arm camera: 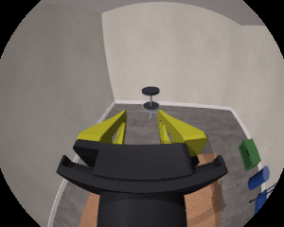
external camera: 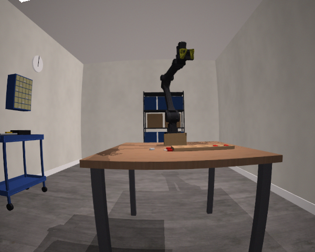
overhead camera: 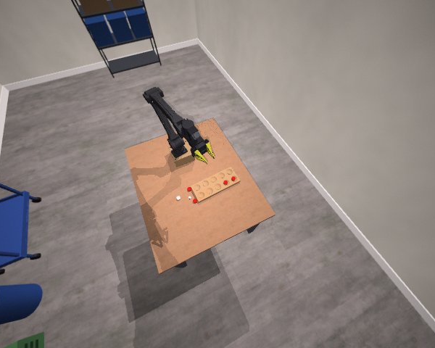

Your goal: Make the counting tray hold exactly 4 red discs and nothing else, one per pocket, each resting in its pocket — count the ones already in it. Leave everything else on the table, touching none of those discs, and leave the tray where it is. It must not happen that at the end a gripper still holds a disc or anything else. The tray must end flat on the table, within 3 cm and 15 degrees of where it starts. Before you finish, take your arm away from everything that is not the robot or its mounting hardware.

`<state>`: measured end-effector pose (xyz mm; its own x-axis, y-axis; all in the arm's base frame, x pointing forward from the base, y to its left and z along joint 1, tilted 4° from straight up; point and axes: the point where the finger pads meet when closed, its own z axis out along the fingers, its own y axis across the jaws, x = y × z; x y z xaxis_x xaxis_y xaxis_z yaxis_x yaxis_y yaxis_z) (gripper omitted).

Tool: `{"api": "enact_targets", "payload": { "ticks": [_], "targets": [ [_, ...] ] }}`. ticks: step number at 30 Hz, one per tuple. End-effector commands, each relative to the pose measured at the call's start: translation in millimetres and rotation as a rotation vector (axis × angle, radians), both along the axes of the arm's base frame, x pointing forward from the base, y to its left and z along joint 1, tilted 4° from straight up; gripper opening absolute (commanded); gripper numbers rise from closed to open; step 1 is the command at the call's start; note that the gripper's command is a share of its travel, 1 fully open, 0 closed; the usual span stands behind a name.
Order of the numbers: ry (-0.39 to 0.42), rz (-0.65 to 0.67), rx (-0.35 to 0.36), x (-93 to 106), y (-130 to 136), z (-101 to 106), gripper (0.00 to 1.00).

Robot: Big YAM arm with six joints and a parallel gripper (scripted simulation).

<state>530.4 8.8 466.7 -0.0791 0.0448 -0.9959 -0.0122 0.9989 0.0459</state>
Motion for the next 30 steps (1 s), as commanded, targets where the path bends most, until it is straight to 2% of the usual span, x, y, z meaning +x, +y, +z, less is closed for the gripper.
{"api": "enact_targets", "payload": {
  "ticks": [1, 2, 8, 9, 10, 15, 16, 19, 20, 28, 29, 30],
  "targets": [
    [-0.042, 0.012, -0.014, 5.4, 4.3, 25.0, 0.44],
    [-0.109, -0.028, -0.084, -15.3, -16.9, 38.9, 0.44],
    [-0.124, -0.014, -0.083, -15.5, -9.8, 47.9, 0.44],
    [-0.116, -0.011, -0.083, -12.5, -8.2, 44.0, 0.44],
    [0.028, -0.032, -0.171, 6.8, -25.3, -6.6, 0.44],
    [0.028, -0.033, -0.171, 6.8, -25.6, -6.5, 0.44],
    [0.026, -0.011, -0.171, 7.1, -13.3, -6.5, 0.44],
    [0.025, -0.013, -0.171, 6.8, -14.6, -6.1, 0.44],
    [0.119, -0.031, -0.257, 16.3, -34.0, -39.5, 0.44],
    [0.117, -0.014, -0.257, 16.6, -25.2, -39.4, 0.44],
    [0.212, -0.018, -0.340, 23.3, -42.3, -72.7, 0.44],
    [0.212, -0.019, -0.340, 23.3, -42.3, -72.6, 0.44]
  ]
}}
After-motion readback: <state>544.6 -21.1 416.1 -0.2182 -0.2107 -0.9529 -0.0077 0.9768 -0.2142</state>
